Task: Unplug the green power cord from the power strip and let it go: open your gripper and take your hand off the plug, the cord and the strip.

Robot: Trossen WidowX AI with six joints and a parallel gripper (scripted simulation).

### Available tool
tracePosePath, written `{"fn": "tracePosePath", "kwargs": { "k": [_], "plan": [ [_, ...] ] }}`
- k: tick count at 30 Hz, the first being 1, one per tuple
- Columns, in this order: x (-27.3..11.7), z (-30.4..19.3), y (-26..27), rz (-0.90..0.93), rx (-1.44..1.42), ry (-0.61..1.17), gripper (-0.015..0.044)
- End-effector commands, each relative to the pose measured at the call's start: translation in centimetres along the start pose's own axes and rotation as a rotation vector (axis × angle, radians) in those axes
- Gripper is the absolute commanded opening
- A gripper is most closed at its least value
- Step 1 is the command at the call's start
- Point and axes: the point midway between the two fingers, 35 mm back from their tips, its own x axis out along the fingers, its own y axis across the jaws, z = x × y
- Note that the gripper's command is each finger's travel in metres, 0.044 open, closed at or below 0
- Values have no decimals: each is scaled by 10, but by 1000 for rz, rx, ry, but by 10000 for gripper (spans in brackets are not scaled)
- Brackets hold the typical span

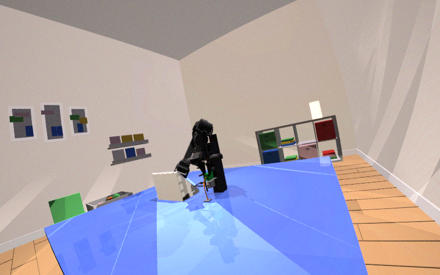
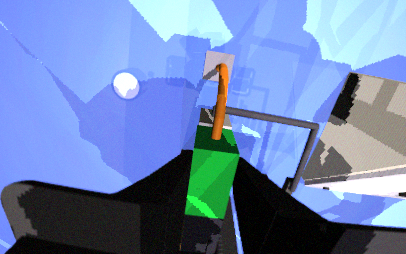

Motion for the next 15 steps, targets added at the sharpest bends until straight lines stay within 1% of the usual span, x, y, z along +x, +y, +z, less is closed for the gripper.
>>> {"fn": "tracePosePath", "kwargs": {
  "k": [1,13,15],
  "plan": [
    [-8,26,1,10,-1,-53,0],
    [-12,46,0,10,1,-53,0],
    [-9,38,0,9,2,-50,53]
  ]
}}
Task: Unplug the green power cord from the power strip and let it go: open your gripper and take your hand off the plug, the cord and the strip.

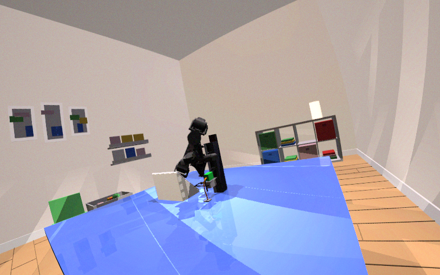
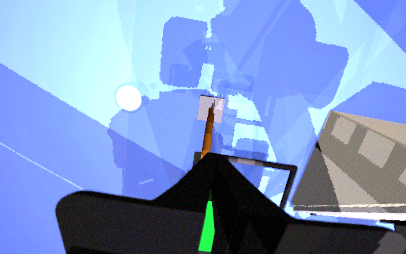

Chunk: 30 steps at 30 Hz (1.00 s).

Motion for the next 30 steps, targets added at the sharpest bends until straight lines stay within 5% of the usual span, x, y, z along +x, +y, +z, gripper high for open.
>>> {"fn": "tracePosePath", "kwargs": {
  "k": [1,4,30],
  "plan": [
    [2,-4,2,-7,-10,-1,79],
    [2,-4,2,-7,-10,-1,158],
    [-5,-16,2,-6,-8,2,160]
  ]
}}
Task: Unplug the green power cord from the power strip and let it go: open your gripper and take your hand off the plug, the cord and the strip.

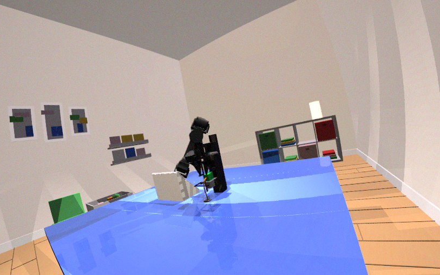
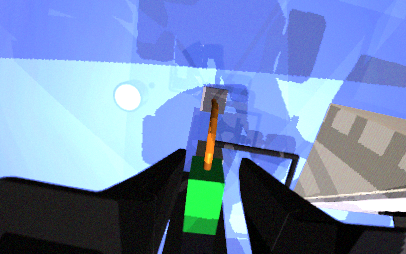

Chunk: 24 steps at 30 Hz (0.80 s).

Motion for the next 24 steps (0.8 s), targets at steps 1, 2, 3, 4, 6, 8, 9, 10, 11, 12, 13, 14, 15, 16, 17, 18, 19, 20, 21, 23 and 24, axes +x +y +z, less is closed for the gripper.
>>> {"fn": "tracePosePath", "kwargs": {
  "k": [1,2,3,4,6,8,9,10,11,12,13,14,15,16,17,18,19,20,21,23,24],
  "plan": [
    [1,-8,-1,0,5,5,160],
    [0,-9,-1,0,5,5,160],
    [0,-11,-1,0,5,5,160],
    [0,-13,-1,0,5,5,160],
    [1,-16,-1,0,5,5,160],
    [1,-19,-1,0,5,6,160],
    [1,-21,-1,0,5,6,160],
    [1,-22,-1,0,5,6,160],
    [1,-24,-1,0,5,6,160],
    [1,-25,-1,0,5,6,160],
    [1,-27,-2,0,5,6,160],
    [1,-29,-2,0,5,7,160],
    [1,-30,-2,0,5,7,160],
    [1,-32,-2,0,5,7,160],
    [1,-33,-2,0,5,7,160],
    [1,-34,-2,0,5,7,160],
    [1,-34,-2,0,5,7,160],
    [1,-34,-2,0,5,7,160],
    [1,-34,-2,0,5,7,160],
    [2,-34,-2,0,5,7,160],
    [2,-34,-2,0,5,7,160]
  ]
}}
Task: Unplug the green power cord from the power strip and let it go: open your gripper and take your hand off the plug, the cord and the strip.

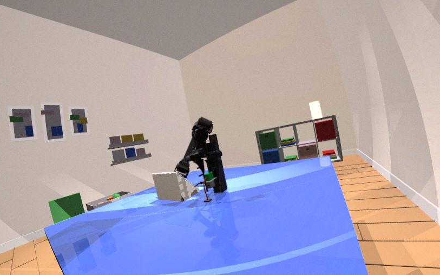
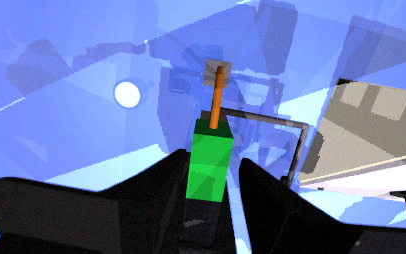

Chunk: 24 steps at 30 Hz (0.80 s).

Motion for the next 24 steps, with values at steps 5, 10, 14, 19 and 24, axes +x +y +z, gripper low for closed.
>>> {"fn": "tracePosePath", "kwargs": {
  "k": [5,10,14,19,24],
  "plan": [
    [9,-2,-1,1,8,8,160],
    [13,-2,-1,1,8,8,160],
    [11,-1,0,-1,0,1,108],
    [11,-1,0,-1,0,1,55],
    [11,-1,0,-1,0,1,21]
  ]
}}
